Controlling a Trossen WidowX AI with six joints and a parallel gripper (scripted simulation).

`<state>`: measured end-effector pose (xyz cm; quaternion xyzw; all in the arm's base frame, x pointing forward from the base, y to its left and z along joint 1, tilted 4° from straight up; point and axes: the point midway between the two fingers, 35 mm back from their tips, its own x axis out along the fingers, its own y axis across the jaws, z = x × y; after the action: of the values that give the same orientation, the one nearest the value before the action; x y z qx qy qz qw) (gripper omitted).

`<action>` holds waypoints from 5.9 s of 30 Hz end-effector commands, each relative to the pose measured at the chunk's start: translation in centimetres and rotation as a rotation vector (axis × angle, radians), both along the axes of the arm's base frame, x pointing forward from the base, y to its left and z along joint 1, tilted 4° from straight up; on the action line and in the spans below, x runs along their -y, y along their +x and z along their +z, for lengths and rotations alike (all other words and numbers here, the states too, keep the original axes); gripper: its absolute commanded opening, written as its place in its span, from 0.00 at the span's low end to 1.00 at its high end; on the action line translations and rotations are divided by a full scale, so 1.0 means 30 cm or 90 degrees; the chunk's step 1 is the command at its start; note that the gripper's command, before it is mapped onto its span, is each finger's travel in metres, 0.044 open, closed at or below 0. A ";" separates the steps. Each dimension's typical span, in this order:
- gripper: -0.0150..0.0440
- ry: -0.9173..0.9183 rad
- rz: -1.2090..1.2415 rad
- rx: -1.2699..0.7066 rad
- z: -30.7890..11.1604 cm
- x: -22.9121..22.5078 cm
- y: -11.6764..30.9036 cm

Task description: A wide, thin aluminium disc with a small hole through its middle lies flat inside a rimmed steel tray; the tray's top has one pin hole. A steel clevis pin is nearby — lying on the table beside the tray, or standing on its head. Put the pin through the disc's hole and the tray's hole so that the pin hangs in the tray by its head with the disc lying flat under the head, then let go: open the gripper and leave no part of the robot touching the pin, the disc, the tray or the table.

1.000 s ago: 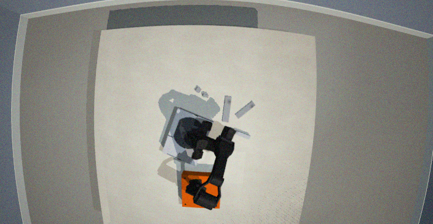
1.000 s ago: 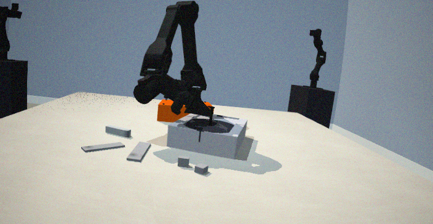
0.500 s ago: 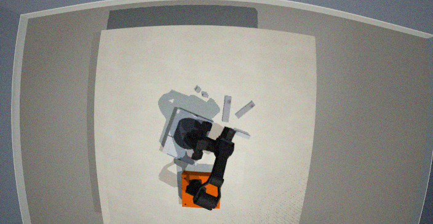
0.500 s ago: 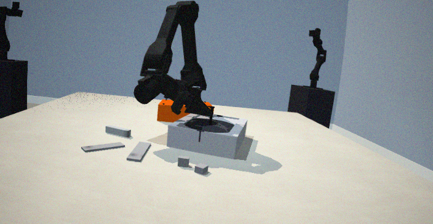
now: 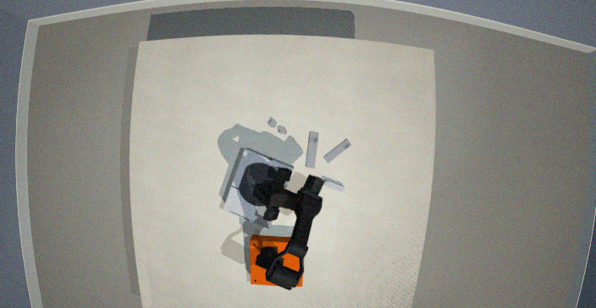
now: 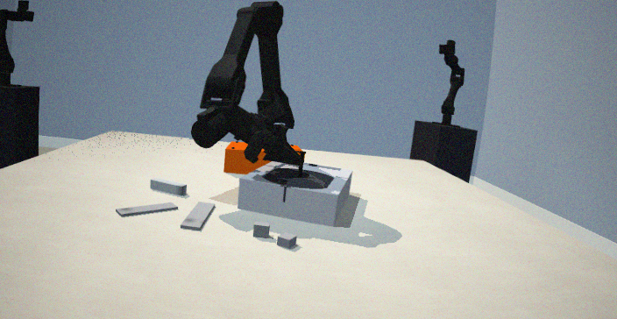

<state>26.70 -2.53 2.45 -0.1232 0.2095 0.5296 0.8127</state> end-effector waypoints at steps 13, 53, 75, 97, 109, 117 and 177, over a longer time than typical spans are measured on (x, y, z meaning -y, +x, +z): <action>0.25 0.000 0.001 -0.003 -0.001 -0.007 -0.015; 0.25 0.000 0.001 -0.003 -0.001 -0.016 -0.038; 0.25 0.000 0.001 -0.003 0.000 -0.022 -0.051; 0.25 0.001 0.001 -0.003 0.000 -0.029 -0.066; 0.25 0.001 0.001 -0.004 0.000 -0.034 -0.075; 0.25 0.001 0.001 -0.004 0.000 -0.038 -0.082; 0.25 0.001 0.001 -0.004 0.001 -0.064 -0.131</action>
<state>22.99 -0.72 2.51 -0.1196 0.2113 0.5304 0.8122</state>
